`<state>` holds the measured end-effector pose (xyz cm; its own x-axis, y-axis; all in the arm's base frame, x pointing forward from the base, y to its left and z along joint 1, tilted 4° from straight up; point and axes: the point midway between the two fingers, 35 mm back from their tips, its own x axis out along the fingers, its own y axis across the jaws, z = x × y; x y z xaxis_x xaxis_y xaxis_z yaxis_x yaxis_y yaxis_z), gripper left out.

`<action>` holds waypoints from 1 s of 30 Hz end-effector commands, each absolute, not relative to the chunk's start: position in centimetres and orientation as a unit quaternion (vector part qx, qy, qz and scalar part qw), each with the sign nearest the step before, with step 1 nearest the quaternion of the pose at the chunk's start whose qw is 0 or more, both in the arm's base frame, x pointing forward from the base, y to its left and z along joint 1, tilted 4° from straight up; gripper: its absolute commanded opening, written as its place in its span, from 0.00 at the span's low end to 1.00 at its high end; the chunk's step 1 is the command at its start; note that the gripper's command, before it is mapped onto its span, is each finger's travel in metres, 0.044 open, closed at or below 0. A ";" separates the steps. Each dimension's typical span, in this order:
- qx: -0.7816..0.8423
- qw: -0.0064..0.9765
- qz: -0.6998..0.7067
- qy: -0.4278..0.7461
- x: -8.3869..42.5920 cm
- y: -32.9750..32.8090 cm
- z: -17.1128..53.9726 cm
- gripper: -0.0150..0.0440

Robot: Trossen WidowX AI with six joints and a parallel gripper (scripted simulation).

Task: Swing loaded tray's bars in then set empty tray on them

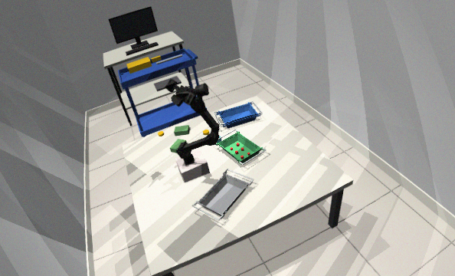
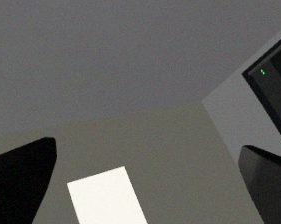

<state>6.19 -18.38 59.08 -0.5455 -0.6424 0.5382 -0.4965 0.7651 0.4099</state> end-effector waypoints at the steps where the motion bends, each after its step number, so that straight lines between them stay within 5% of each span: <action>1: 0.326 0.348 -0.105 -0.873 6.2 -18.4 59.1 0.89; 12: 0.302 0.329 -0.053 -0.893 3.2 -16.7 59.7 0.40; 30: 0.019 0.285 0.176 -0.942 -10.8 -1.8 62.1 0.40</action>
